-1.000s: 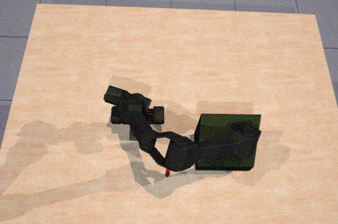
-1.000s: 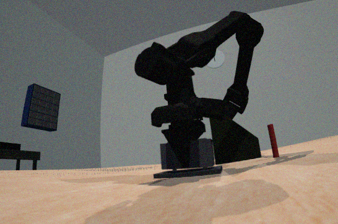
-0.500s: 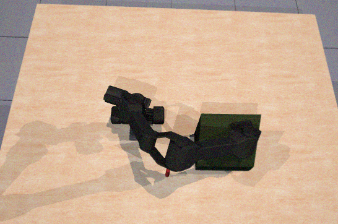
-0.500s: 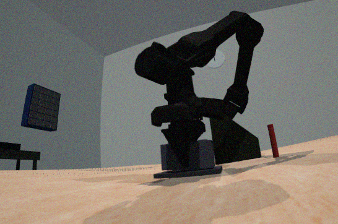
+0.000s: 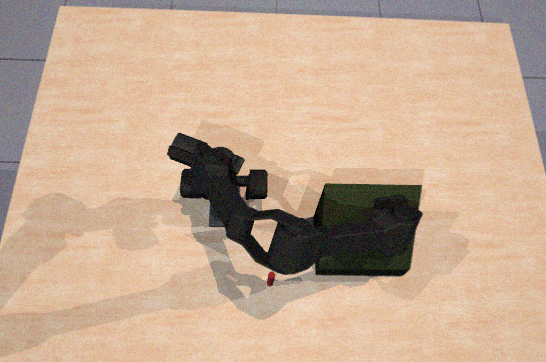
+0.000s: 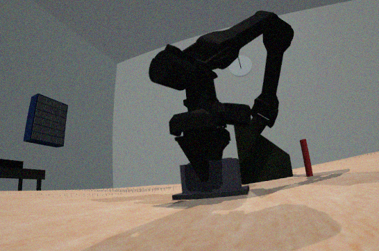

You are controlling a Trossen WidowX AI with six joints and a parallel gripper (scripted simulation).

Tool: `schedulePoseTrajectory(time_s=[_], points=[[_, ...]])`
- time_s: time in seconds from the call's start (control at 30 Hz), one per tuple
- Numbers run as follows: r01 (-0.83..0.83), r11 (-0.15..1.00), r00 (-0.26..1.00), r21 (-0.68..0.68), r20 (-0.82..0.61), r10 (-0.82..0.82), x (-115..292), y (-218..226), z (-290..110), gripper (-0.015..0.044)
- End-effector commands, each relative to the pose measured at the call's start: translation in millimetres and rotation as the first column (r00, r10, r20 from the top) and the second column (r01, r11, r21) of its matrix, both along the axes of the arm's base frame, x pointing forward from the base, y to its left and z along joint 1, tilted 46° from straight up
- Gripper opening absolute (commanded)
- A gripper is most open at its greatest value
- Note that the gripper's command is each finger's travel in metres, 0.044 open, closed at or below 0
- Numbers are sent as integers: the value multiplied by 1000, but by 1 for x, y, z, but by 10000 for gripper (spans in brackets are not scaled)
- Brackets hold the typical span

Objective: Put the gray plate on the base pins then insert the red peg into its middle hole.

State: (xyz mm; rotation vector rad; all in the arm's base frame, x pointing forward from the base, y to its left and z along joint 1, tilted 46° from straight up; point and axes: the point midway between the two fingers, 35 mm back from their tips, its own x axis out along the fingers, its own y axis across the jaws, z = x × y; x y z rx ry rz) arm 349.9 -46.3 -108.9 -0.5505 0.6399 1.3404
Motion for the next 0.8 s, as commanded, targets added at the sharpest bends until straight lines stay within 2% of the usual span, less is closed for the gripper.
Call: schedulePoseTrajectory(time_s=[0.0,0.13,0.4,0.57,0.67,0.77], points=[[17,1000,999,-20,28,-17,0,-51,44,440],[18,1000,1000,-16,26,-17,-11,-79,77,440],[27,1000,999,-14,16,-27,-12,-82,77,440],[283,959,931,-7,-238,-276,-15,-61,102,440],[448,893,810,-40,-405,-425,-18,-46,118,440],[591,800,637,-103,-549,-541,-23,-31,133,440]])
